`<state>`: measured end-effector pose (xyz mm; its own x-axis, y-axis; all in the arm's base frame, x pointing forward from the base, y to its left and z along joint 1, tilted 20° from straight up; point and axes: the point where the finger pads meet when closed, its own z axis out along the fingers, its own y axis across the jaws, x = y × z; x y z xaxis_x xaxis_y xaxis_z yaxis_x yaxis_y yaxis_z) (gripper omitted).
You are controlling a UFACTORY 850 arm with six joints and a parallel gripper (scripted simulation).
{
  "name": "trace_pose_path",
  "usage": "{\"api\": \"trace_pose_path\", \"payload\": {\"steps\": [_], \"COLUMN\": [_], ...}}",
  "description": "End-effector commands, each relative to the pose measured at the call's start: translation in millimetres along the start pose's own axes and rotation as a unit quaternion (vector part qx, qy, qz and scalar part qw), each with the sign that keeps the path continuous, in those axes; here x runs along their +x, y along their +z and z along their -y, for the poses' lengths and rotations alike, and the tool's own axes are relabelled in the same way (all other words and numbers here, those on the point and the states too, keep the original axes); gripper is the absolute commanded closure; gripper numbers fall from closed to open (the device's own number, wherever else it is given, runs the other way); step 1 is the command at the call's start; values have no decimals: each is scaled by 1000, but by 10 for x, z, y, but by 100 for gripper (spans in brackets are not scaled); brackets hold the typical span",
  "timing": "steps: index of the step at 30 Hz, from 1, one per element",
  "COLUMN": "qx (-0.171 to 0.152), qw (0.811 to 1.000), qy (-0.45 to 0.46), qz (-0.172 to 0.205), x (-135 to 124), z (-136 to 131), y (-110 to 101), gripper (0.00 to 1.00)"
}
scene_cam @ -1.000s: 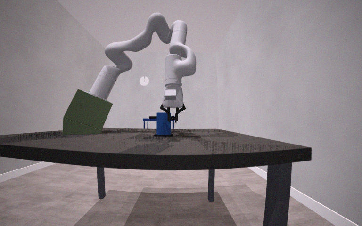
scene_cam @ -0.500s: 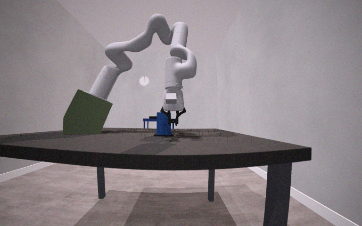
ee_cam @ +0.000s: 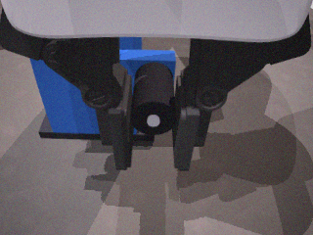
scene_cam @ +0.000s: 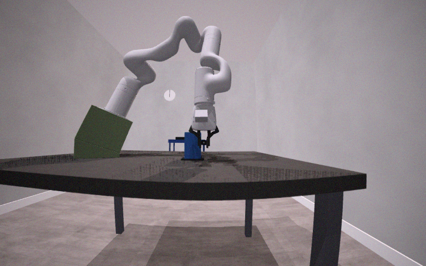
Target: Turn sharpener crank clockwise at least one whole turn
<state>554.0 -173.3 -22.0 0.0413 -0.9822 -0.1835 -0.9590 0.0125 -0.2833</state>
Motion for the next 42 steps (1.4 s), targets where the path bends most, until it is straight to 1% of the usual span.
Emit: {"api": "trace_pose_path", "payload": {"steps": [1, 9, 21, 33, 42], "qx": [1, 1, 1, 1, 1], "qw": [1000, 1000, 1000, 1000, 1000], "qy": [0, 0, 0, 0, 0], "qz": [0, 0, 0, 0, 0], "x": [4, 4, 4, 4, 4], "z": [8, 6, -28, -184, -310], "y": [-4, 25, 177, 386, 459], "gripper": [100, 100, 100, 100, 100]}}
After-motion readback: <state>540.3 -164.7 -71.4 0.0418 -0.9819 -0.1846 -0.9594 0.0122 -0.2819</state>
